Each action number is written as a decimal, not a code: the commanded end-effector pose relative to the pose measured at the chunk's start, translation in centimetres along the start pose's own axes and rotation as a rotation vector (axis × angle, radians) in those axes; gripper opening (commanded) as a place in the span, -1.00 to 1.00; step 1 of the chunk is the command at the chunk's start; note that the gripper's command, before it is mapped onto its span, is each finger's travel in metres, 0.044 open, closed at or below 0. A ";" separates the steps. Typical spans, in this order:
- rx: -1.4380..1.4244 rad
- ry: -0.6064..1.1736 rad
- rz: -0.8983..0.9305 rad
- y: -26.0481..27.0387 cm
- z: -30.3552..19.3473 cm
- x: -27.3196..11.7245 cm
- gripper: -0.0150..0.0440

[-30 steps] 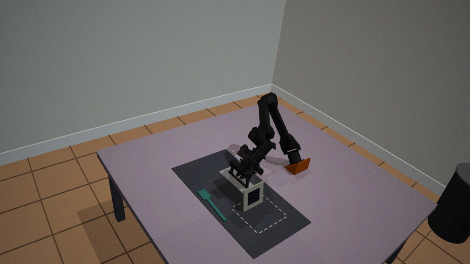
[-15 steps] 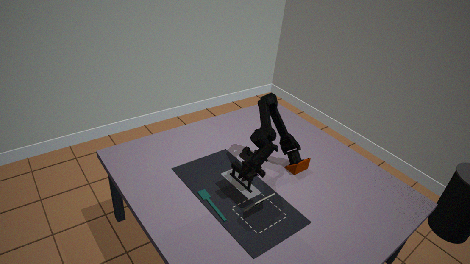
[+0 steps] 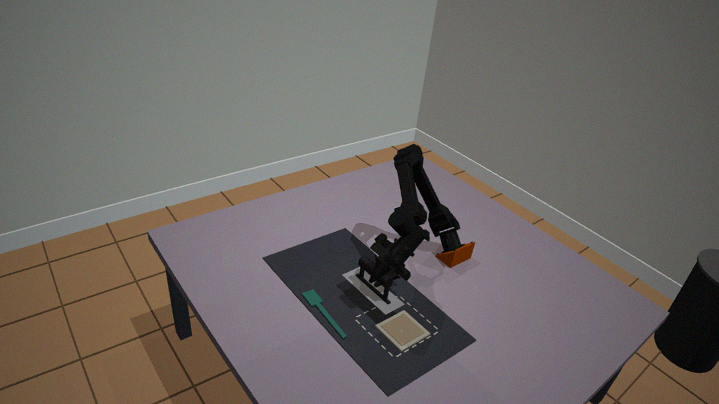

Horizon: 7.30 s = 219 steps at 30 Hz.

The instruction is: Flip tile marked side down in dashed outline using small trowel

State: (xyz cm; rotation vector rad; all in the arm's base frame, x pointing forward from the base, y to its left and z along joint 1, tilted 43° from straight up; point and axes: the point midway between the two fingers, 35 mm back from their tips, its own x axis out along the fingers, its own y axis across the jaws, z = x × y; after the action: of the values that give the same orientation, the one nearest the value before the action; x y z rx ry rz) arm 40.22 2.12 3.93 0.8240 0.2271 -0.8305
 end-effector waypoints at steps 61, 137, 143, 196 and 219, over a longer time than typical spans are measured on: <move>0.004 -0.001 0.009 3.9 8.5 -3.3 -0.49; 0.024 0.051 -0.024 6.3 -19.9 -0.4 -0.49; 0.025 0.043 -0.020 5.3 -22.6 -0.3 -0.49; 0.026 0.012 0.014 -2.0 -31.3 1.6 -0.49; 0.024 0.010 0.014 -2.8 -29.4 2.3 -0.49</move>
State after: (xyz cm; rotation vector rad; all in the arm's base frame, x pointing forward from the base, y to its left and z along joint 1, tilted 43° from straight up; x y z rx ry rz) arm 43.31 21.91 -19.12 0.8617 0.2290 -0.8082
